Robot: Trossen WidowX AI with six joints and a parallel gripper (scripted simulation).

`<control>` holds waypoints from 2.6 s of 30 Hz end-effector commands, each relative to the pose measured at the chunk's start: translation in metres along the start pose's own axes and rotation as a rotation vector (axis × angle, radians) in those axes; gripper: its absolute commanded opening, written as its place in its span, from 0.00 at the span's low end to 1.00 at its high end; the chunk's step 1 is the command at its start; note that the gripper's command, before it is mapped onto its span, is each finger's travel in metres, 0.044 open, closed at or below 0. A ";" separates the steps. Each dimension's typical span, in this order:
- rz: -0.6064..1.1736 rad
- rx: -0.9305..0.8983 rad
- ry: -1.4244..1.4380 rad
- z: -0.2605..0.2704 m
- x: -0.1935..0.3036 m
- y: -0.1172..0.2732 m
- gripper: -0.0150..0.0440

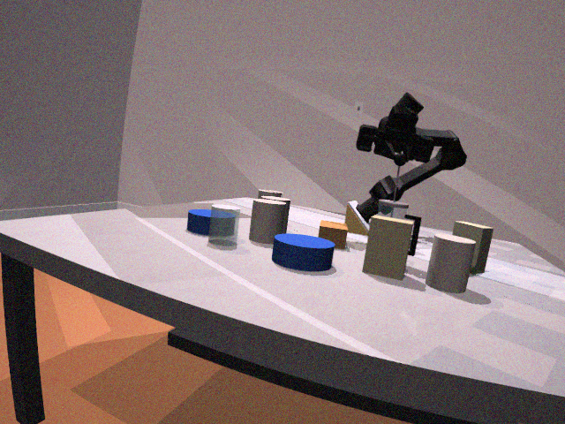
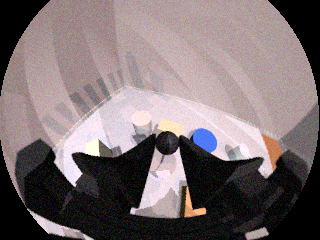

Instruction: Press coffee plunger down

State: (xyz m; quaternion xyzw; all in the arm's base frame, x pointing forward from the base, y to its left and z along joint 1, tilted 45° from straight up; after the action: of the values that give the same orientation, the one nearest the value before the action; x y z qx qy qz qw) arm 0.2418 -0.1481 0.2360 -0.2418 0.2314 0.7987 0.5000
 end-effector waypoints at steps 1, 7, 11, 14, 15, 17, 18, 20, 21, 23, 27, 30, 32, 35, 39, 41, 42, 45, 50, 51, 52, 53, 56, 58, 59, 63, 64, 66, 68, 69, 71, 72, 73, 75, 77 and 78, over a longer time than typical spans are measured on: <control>0.031 0.000 -0.025 -0.005 0.015 -0.009 0.45; 0.031 0.000 -0.025 -0.007 0.023 -0.015 0.45; 0.030 0.000 -0.025 -0.008 0.029 -0.018 0.45; 0.030 -0.001 -0.025 -0.009 0.033 -0.021 0.45; 0.030 -0.001 -0.025 -0.009 0.034 -0.022 0.45; 0.029 -0.001 -0.025 -0.009 0.037 -0.024 0.45; 0.029 -0.001 -0.025 -0.010 0.038 -0.025 0.45; 0.029 -0.002 -0.025 -0.010 0.041 -0.026 0.45; 0.028 -0.002 -0.025 -0.010 0.043 -0.027 0.45; 0.028 -0.003 -0.025 -0.010 0.045 -0.029 0.45; 0.027 -0.004 -0.026 -0.011 0.050 -0.033 0.45; 0.026 -0.005 -0.026 -0.011 0.054 -0.037 0.45; 0.025 -0.006 -0.027 -0.011 0.055 -0.039 0.45; 0.024 -0.006 -0.027 -0.010 0.055 -0.041 0.45; 0.024 -0.007 -0.027 -0.011 0.054 -0.043 0.45; 0.024 -0.007 -0.027 -0.011 0.053 -0.044 0.45; 0.024 -0.007 -0.026 -0.011 0.053 -0.044 0.45; 0.024 -0.007 -0.026 -0.012 0.052 -0.044 0.45; 0.024 -0.007 -0.026 -0.012 0.052 -0.045 0.45; 0.024 -0.007 -0.026 -0.012 0.051 -0.045 0.45; 0.024 -0.007 -0.026 -0.013 0.051 -0.045 0.45; 0.024 -0.007 -0.026 -0.013 0.051 -0.045 0.45; 0.024 -0.007 -0.026 -0.013 0.051 -0.045 0.45; 0.024 -0.007 -0.026 -0.014 0.051 -0.045 0.45; 0.024 -0.007 -0.026 -0.014 0.051 -0.045 0.45; 0.024 -0.007 -0.026 -0.014 0.051 -0.045 0.45; 0.024 -0.007 -0.026 -0.014 0.050 -0.045 0.45; 0.024 -0.007 -0.026 -0.014 0.050 -0.045 0.45; 0.024 -0.007 -0.026 -0.014 0.050 -0.045 0.45; 0.024 -0.007 -0.026 -0.015 0.050 -0.045 0.45; 0.024 -0.007 -0.026 -0.015 0.050 -0.045 0.45; 0.024 -0.007 -0.026 -0.015 0.050 -0.046 0.45; 0.024 -0.007 -0.026 -0.015 0.050 -0.045 0.45; 0.024 -0.007 -0.026 -0.015 0.049 -0.045 0.45; 0.024 -0.007 -0.026 -0.015 0.050 -0.046 0.45; 0.024 -0.007 -0.026 -0.015 0.050 -0.046 0.45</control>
State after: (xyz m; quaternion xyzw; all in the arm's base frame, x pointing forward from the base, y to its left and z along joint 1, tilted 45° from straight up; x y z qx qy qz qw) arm 0.2657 -0.1073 0.1901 -0.2349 0.2265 0.8041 0.4969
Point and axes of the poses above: the point midway between the two fingers, 35 mm back from their tips, its own y axis back along the fingers, its own z axis across the jaws, x = y × z, the point moved 10 cm from there along y, back along the fingers, and after that the axes turned 11 degrees about -y, right-handed, at the moved point
